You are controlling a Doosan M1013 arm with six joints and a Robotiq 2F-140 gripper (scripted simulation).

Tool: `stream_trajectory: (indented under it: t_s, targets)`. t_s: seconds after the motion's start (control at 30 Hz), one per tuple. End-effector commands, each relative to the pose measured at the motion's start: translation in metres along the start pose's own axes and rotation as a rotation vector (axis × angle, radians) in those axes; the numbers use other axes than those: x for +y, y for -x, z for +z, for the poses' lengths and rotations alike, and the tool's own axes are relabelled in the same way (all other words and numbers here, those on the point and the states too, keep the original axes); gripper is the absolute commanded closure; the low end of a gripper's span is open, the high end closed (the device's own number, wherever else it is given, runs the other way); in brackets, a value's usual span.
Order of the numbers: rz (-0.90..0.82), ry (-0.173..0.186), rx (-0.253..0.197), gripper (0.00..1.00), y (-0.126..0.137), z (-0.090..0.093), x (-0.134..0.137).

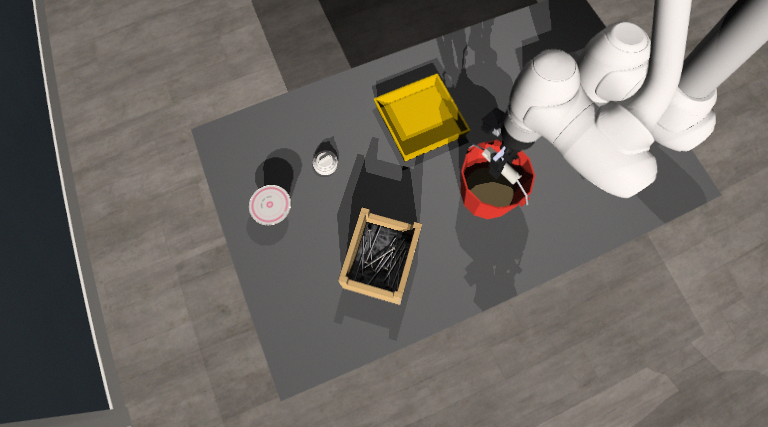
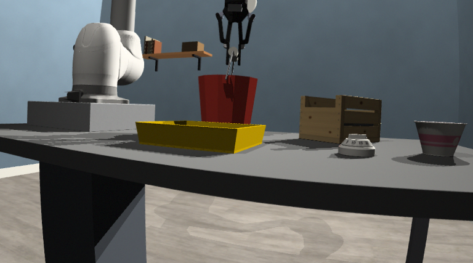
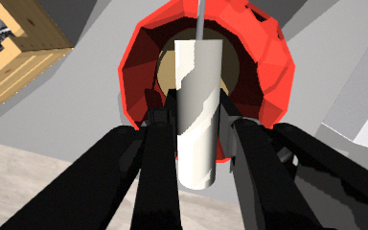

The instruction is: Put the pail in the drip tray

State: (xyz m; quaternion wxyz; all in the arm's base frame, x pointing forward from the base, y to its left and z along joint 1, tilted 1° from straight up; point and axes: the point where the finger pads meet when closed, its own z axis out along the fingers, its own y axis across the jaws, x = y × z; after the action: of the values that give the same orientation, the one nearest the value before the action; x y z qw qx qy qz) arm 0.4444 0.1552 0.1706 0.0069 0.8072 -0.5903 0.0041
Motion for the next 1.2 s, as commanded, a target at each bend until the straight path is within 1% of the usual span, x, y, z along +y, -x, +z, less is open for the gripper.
stream_trajectory:
  t_s: [0.0,0.4,0.47,0.97,1.17]
  targets:
    - [0.0,-0.001,0.0,0.9,0.0,-0.006,-0.001]
    - [0.0,-0.001,0.0,0.9,0.0,-0.028,-0.001]
    - [0.0,-0.001,0.0,0.9,0.0,-0.028,-0.001]
    - [0.0,-0.001,0.0,0.9,0.0,-0.053,0.0]
    - [0.0,-0.001,0.0,0.9,0.0,-0.058,0.0]
